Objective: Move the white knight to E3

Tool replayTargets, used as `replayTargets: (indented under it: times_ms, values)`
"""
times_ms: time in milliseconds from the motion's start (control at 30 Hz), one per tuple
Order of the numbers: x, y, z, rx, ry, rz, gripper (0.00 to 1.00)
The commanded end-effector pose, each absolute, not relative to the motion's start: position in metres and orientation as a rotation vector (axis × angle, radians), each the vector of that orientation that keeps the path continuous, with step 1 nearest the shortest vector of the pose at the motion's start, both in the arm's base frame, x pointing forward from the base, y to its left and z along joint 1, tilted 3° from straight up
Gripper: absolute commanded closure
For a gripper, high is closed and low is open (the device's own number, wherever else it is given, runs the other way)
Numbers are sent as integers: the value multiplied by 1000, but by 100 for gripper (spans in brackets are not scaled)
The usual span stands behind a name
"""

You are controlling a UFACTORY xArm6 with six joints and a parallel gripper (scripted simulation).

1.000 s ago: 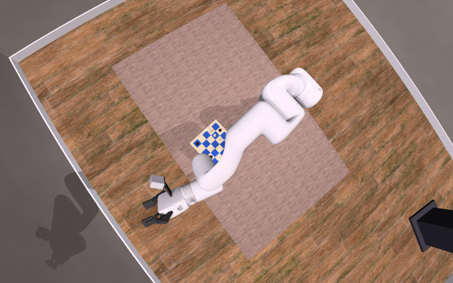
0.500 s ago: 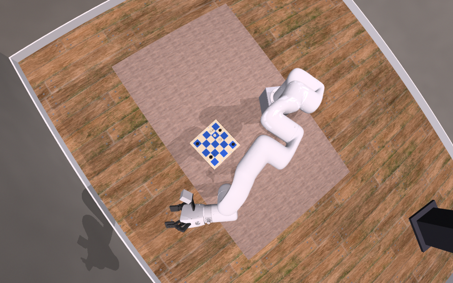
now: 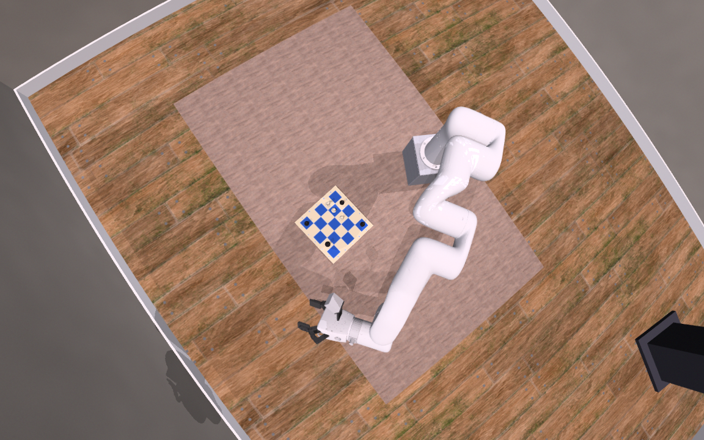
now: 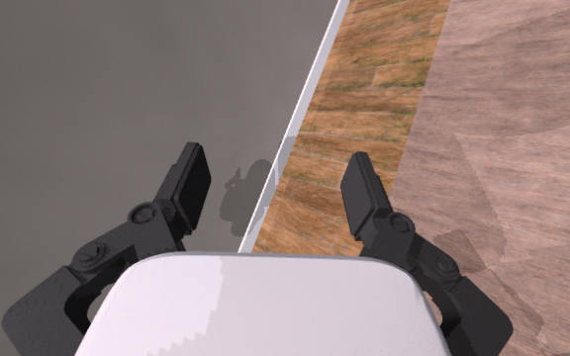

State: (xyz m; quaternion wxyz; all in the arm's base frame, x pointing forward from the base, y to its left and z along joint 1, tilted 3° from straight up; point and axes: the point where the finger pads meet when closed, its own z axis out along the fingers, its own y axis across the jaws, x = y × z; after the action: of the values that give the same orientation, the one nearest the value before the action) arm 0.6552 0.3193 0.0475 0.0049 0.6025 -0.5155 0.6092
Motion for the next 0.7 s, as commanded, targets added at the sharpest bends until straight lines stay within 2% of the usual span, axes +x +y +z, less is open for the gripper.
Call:
replayTargets:
  times_ms: [0,300,367,467,667]
  values:
    - [611,315,16,1793,-1571,1817,0]
    - [528,301,-40,1670,-1427,1661,0]
    - [493,293,-57,1620,-1362,1603,0]
    - [493,293,-57,1620,-1362,1603,0]
    - [427,277,-83,1521,-1232,1499,0]
